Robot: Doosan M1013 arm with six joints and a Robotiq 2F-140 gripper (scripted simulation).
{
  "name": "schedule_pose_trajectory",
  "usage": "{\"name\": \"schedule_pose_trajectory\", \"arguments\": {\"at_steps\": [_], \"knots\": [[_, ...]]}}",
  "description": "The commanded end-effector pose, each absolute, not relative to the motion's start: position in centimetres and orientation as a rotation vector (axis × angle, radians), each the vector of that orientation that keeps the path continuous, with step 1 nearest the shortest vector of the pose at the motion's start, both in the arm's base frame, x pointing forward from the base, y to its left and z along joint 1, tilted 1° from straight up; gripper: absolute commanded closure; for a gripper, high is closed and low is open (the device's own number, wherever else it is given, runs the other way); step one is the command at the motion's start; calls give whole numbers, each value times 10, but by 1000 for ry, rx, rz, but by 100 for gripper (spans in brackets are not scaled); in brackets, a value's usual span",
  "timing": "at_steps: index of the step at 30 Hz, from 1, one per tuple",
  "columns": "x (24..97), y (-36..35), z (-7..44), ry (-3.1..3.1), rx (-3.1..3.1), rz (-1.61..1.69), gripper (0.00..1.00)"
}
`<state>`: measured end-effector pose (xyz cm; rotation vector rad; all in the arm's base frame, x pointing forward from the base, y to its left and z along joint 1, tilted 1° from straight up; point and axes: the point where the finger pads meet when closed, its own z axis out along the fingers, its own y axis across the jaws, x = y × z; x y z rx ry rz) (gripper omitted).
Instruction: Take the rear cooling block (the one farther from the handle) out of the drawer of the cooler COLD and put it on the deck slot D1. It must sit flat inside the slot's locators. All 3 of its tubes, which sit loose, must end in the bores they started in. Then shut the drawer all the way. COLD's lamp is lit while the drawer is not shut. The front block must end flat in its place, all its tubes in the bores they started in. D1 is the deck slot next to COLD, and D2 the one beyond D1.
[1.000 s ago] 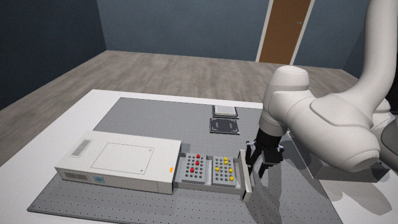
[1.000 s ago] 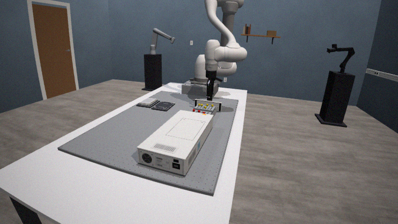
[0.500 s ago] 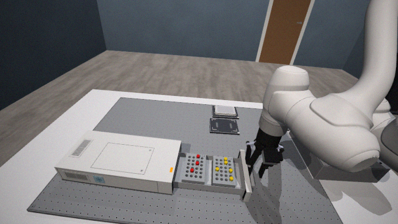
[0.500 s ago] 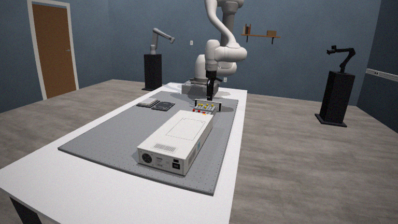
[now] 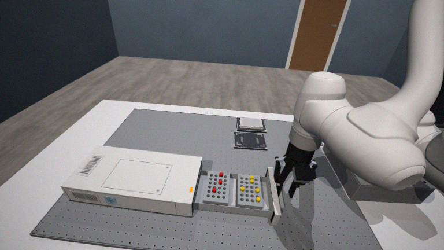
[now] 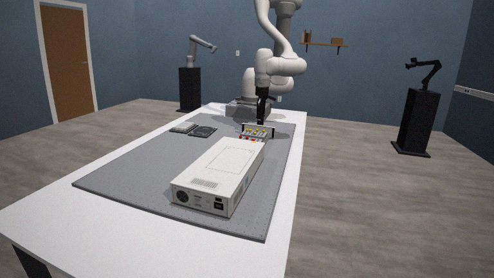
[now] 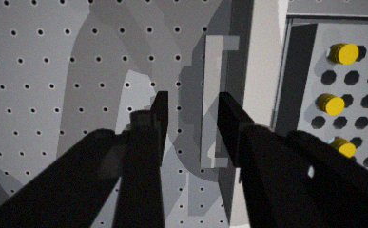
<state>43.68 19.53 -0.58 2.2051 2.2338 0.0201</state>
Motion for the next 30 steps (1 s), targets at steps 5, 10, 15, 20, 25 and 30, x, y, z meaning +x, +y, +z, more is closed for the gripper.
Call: {"name": "schedule_pose_trajectory", "arguments": {"at_steps": [5,10,15,20,25,30], "knots": [[438,196,8,2236,2195,22,66],[438,196,15,2236,2195,22,66],[438,196,19,2236,2195,21,66],[438,196,26,2236,2195,22,66],[438,196,32,2236,2195,22,66],[437,195,35,2236,2196,19,66]]}}
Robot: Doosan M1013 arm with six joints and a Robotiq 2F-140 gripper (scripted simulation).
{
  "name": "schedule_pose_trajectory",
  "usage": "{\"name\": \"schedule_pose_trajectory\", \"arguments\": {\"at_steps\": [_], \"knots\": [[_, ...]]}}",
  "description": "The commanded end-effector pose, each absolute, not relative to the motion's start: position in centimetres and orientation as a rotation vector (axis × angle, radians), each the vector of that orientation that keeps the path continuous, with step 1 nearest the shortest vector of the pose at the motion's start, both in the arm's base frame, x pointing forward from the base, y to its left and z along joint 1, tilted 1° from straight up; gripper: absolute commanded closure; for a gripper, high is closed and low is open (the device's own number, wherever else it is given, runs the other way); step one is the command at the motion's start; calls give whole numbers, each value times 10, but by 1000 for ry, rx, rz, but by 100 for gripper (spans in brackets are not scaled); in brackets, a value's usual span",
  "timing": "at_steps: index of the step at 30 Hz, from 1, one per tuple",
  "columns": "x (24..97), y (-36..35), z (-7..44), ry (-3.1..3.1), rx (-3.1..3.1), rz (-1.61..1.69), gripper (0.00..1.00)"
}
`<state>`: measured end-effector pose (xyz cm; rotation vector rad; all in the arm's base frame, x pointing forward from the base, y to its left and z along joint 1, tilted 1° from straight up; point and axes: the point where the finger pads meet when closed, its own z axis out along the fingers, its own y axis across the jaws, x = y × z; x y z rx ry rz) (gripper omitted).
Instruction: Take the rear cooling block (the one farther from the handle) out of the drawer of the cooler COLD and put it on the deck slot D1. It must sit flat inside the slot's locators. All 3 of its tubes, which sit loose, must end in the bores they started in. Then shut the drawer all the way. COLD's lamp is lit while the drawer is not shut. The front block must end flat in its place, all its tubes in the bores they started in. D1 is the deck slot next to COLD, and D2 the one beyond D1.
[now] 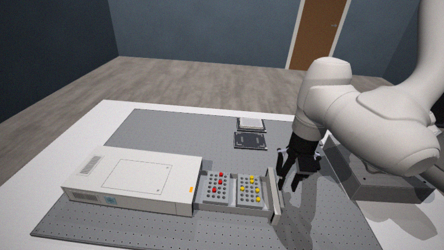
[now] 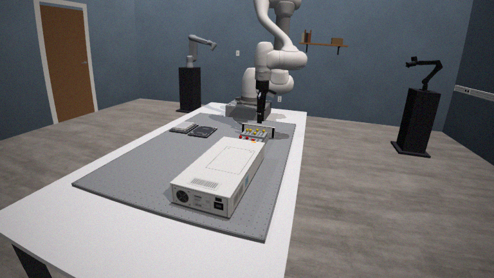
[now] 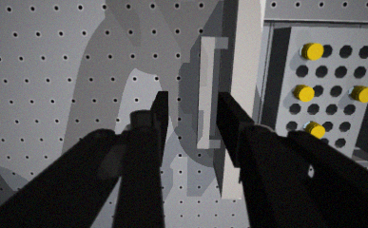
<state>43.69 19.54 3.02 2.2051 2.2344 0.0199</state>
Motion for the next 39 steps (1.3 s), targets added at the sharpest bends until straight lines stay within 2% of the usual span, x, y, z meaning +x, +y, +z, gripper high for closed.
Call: {"name": "schedule_pose_trajectory", "arguments": {"at_steps": [1,39], "knots": [[437,195,37,2236,2196,20,66],[438,195,83,2235,2195,22,66]]}}
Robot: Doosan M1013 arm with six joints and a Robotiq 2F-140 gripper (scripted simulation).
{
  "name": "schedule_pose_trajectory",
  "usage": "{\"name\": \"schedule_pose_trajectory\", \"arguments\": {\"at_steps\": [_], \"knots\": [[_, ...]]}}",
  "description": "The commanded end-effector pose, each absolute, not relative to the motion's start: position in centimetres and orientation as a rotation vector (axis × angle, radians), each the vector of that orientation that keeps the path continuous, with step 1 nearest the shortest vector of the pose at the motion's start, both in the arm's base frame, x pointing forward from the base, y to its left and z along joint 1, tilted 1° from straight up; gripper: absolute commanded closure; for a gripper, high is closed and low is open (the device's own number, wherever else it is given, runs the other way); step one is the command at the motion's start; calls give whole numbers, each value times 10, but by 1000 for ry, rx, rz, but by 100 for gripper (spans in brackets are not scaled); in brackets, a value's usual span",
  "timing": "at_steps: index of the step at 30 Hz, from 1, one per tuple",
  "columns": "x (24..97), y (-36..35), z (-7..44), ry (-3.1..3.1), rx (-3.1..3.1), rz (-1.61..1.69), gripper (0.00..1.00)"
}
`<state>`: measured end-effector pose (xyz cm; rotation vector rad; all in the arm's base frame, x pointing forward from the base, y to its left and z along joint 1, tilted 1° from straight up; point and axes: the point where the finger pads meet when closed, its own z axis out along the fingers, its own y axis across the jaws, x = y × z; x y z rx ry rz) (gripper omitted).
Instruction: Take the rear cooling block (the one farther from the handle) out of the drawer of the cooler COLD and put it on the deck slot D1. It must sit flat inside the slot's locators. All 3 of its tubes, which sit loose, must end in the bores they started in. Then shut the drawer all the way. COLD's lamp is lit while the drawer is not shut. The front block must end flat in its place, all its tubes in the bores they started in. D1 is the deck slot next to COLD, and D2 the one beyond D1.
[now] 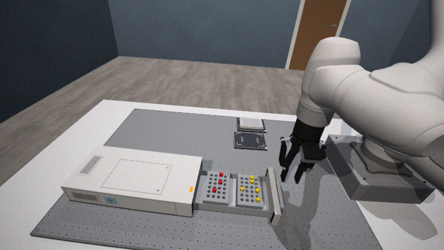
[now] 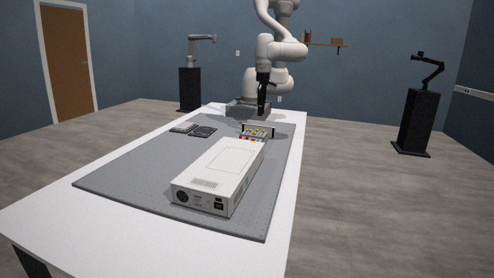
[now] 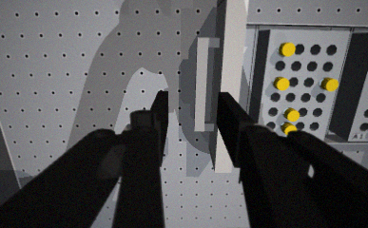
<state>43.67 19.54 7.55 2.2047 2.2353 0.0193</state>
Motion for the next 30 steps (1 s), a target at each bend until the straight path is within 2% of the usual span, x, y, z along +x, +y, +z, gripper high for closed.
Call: {"name": "schedule_pose_trajectory", "arguments": {"at_steps": [1,20,21,30], "knots": [[438,195,85,2235,2195,22,66],[437,194,103,2236,2196,18,66],[443,194,101,2238,2195,15,34],[475,194,101,2238,2195,17,34]]}}
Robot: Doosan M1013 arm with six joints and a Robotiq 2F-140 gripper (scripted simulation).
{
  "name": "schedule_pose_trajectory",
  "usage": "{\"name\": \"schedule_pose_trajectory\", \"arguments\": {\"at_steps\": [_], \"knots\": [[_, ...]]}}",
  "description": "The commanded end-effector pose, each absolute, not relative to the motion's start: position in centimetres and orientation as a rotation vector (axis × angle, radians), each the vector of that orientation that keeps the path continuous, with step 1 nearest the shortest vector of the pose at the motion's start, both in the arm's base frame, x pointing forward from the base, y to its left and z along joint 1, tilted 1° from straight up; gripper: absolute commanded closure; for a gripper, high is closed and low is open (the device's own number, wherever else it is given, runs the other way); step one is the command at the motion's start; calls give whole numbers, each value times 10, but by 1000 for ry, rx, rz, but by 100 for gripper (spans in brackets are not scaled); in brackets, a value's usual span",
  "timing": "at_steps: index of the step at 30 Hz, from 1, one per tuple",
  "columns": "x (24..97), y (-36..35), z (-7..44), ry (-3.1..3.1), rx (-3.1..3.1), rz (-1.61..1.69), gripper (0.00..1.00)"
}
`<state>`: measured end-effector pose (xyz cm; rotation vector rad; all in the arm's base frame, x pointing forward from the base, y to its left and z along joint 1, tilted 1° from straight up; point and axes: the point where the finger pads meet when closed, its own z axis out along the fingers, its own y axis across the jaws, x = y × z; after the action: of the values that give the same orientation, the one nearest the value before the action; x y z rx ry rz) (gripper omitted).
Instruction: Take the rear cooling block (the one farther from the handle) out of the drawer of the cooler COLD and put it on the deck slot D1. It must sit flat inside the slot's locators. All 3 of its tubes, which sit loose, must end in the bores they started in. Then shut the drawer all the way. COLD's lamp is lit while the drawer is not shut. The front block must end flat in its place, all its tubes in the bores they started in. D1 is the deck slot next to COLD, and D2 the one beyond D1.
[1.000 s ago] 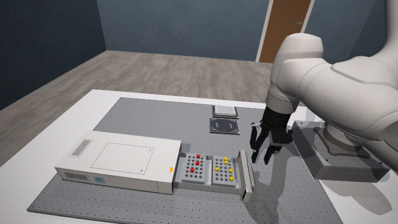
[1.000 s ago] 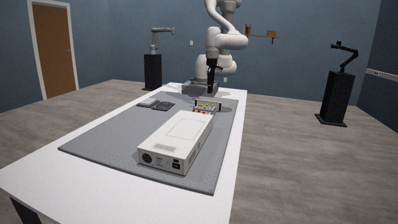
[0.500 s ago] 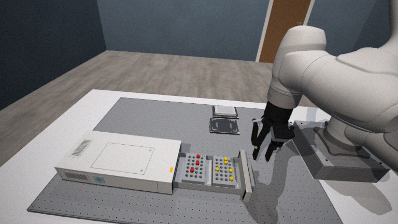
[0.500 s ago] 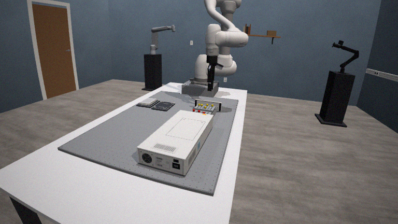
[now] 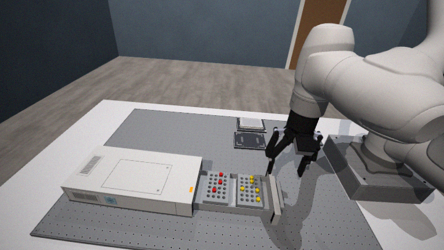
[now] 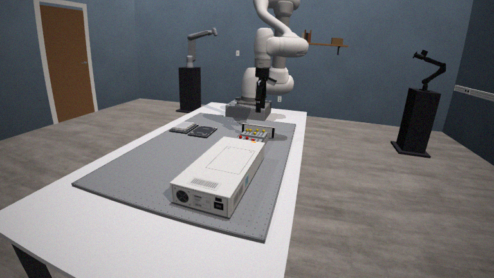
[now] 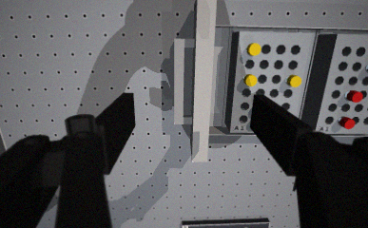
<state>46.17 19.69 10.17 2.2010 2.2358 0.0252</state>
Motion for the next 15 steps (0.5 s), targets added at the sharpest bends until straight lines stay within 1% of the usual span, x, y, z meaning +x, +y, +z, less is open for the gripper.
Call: {"name": "schedule_pose_trajectory", "arguments": {"at_steps": [1,13,15], "knots": [[479,194,101,2239,2195,17,34],[534,194,100,2239,2197,16,34],[534,194,100,2239,2197,16,34]]}}
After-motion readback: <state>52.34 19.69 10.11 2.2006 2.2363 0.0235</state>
